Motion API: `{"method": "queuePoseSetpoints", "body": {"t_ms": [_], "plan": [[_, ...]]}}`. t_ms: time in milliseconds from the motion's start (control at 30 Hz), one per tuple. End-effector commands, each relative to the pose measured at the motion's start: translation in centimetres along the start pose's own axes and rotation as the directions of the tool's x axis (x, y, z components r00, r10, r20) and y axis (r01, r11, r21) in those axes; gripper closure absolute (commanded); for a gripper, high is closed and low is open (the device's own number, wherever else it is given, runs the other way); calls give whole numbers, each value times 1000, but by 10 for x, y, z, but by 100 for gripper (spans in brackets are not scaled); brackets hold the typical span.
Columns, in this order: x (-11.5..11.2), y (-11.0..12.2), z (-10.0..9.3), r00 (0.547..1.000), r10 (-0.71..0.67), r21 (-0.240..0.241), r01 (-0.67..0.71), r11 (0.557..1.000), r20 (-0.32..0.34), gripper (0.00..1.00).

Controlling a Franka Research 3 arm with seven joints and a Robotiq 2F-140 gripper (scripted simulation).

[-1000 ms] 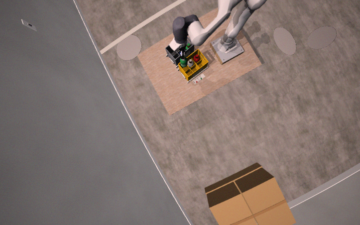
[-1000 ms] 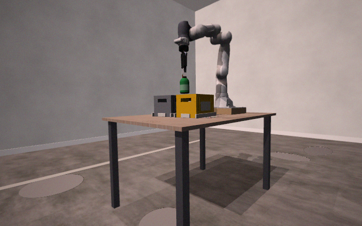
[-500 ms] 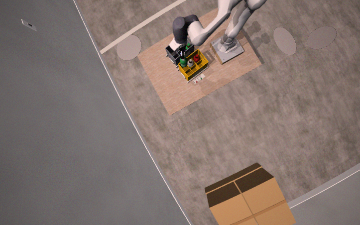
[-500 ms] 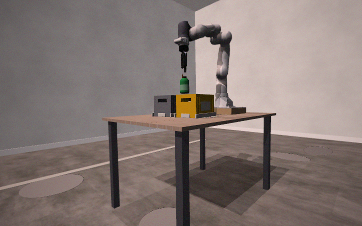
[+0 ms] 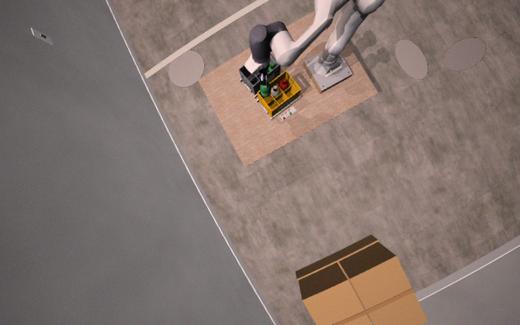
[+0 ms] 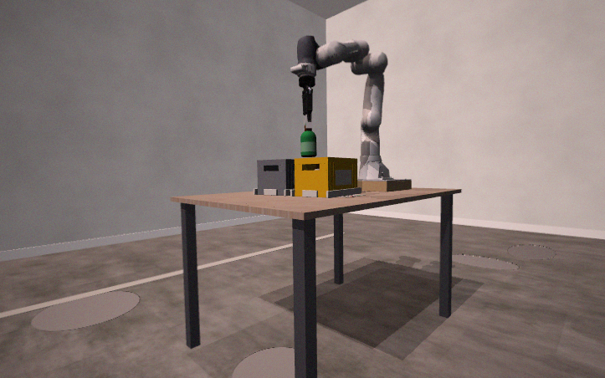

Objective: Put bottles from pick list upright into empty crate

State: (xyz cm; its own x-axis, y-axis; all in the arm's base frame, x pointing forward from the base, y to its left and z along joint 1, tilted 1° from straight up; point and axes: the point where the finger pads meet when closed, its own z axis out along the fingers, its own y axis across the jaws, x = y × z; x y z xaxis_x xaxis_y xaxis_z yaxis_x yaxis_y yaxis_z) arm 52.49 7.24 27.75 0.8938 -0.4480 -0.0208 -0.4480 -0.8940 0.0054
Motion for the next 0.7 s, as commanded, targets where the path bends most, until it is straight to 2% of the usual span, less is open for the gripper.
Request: {"method": "queuePoseSetpoints", "body": {"t_ms": [0, 667], "plan": [[4, -1, 1, 1000, 3, 3, -3, 1000, -10, 100], [5, -2, 19, 1000, 3, 3, -3, 1000, -10, 100]]}}
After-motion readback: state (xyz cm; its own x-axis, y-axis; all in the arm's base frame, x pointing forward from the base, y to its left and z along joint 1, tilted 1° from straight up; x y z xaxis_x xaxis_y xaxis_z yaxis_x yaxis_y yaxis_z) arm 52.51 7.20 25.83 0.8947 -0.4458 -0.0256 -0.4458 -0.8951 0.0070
